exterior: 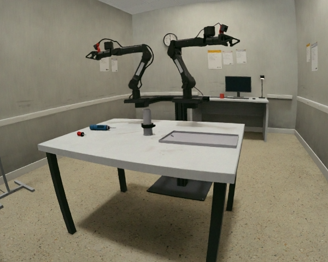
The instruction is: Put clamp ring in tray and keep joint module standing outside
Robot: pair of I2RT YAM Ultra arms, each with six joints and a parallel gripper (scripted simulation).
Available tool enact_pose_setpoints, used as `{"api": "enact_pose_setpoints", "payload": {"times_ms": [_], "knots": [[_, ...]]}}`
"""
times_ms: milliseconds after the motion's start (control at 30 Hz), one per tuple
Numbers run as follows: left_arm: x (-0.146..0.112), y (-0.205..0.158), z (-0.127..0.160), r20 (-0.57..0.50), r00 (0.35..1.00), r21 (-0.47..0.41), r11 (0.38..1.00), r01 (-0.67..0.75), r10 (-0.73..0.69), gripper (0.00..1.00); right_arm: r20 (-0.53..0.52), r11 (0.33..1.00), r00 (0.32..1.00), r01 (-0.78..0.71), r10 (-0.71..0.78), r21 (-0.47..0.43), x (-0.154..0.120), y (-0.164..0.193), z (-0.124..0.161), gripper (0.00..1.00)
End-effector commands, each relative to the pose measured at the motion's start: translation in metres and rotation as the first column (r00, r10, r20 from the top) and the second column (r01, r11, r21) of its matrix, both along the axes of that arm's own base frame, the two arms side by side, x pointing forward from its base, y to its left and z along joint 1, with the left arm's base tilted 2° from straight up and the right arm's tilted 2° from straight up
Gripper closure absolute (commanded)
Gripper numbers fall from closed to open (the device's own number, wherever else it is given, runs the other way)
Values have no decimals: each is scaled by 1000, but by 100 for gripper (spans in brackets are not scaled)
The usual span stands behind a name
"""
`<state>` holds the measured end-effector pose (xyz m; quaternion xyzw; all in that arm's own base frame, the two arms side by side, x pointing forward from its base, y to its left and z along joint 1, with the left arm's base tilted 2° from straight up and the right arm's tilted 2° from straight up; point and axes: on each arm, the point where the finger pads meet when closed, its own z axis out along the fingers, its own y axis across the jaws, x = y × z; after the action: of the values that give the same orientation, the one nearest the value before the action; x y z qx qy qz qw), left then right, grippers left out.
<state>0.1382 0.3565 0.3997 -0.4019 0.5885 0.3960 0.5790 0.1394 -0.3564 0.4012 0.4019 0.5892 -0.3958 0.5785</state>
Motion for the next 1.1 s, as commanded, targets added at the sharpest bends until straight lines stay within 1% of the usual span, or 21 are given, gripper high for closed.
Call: {"api": "enact_pose_setpoints", "payload": {"times_ms": [0,267,400,433,633,667,1067], "knots": [[0,0,19,14,1000,36,999,3,-3,0,17,999,1000,2,-1,-41,-2,4,20,0],[0,0,19,14,1000,36,999,3,-3,0,14,999,1000,-1,1,-40,-1,3,19,0],[0,0,19,14,1000,36,999,3,-3,0,12,999,1000,-1,1,-33,0,2,12,0],[0,0,19,14,1000,36,999,3,-3,0,7,1000,1000,-1,1,-20,0,2,8,0],[0,0,19,14,1000,36,999,3,-3,0,7,1000,1000,-1,1,-20,0,2,8,0],[0,0,18,13,1000,32,999,3,-3,10,7,1000,1000,-1,1,-20,0,2,8,0],[0,1,14,8,1000,19,1000,-1,1,10,7,1000,1000,-1,1,-20,0,2,8,0]]}}
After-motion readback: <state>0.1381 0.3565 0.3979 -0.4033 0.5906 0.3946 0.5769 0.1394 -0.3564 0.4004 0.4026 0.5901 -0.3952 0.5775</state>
